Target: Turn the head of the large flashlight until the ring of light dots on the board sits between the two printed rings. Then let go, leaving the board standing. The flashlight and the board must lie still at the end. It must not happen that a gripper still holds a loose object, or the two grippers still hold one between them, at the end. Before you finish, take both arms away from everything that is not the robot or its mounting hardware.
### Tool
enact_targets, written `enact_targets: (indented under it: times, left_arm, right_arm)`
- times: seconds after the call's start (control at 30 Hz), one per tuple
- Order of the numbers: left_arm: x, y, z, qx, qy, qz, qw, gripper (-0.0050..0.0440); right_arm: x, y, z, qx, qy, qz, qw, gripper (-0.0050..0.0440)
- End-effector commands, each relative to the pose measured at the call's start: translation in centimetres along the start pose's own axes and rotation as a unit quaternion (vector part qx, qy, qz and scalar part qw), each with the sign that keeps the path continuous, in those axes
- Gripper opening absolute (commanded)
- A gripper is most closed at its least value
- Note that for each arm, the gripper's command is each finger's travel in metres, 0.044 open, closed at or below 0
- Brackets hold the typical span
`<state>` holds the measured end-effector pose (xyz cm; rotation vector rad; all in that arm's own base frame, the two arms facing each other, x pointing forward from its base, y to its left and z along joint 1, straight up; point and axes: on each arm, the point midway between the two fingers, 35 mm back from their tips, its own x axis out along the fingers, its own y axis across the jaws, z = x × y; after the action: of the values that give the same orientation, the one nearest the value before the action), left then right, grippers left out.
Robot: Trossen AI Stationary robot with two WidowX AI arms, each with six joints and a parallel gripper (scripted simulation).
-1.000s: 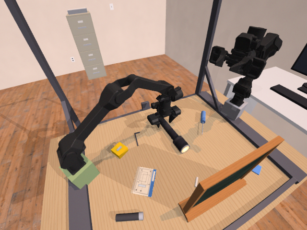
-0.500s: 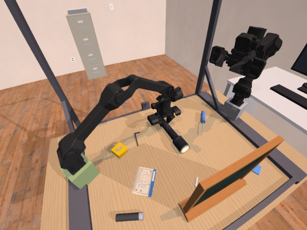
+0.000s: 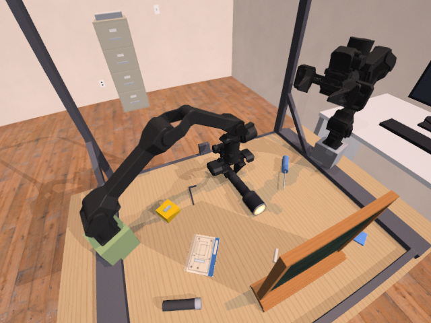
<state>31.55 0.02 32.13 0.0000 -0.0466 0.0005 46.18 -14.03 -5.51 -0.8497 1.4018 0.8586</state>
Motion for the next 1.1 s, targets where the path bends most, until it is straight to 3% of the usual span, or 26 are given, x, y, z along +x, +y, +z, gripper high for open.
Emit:
enact_targets:
  times: [0.0, 0.4, 0.77, 0.83, 1.07]
  left_arm:
    - [-0.1, 0.0, 0.8, 0.001, -0.010, -0.001, 1.000, 0.0440]
    - [0.4, -0.1, 1.0, 0.009, -0.003, -0.001, 1.000, 0.0440]
    - [6.4, -0.8, -2.7, 0.157, 0.154, -0.034, 0.975, 0.0440]
    - [6.4, -0.8, -2.7, 0.157, 0.154, -0.034, 0.975, 0.0440]
    - [9.6, -1.3, -6.1, 0.248, 0.250, -0.079, 0.933, 0.0440]
  right_arm:
    - [-1.6, -0.6, 0.1, -0.001, -0.004, -0.016, 1.000, 0.0130]
    - [-1.6, -0.6, 0.1, -0.002, -0.004, -0.016, 1.000, 0.0130]
    - [-1.6, -0.6, 0.1, -0.002, -0.004, -0.016, 1.000, 0.0130]
    - [-1.6, -0.6, 0.1, -0.002, -0.004, -0.016, 1.000, 0.0130]
    - [-1.6, -0.6, 0.1, -0.002, -0.004, -0.016, 1.000, 0.0130]
